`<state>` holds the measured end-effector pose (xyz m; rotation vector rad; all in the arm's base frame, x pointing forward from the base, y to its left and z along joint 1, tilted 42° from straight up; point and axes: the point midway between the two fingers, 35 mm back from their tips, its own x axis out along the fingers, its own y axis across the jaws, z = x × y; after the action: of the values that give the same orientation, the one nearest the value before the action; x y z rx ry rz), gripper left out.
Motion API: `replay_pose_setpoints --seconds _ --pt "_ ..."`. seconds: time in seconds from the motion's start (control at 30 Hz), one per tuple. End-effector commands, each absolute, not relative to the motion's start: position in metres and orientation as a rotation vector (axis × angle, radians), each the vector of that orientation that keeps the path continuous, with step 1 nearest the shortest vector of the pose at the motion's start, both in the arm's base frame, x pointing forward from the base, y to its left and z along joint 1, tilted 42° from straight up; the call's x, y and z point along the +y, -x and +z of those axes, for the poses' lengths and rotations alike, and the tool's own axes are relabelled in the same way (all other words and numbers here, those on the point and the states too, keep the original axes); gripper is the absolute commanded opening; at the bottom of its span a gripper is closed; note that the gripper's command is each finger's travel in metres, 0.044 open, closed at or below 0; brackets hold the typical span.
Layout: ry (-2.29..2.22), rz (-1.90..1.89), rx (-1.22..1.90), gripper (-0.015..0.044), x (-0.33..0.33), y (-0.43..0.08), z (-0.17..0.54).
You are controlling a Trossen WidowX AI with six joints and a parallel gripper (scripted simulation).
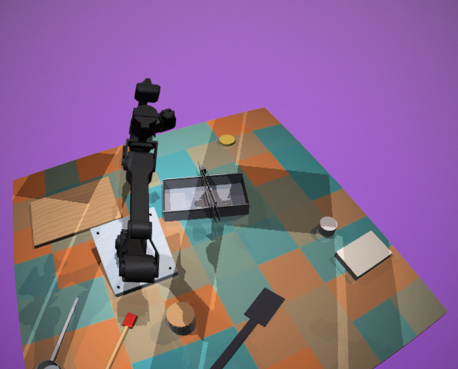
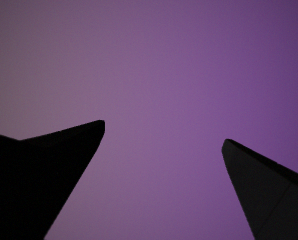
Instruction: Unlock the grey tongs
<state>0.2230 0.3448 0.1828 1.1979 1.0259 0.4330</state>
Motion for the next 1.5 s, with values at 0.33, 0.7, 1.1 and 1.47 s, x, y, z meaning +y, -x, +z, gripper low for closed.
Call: replay_pose_setpoints --seconds 0.33,0.7,1.1,1.47 --pt "-0.151 0.100 1.023 0.0440 0.256 -0.329 0.055" --pt "0.570 0.064 1.282 0.0440 0.167 -0.355 -0.008" --pt "1.267 0.325 1.733 0.0440 0.069 -0.352 -0.052" --pt "1.388 0.432 1.837 0.0440 0.049 -0.349 -0.058"
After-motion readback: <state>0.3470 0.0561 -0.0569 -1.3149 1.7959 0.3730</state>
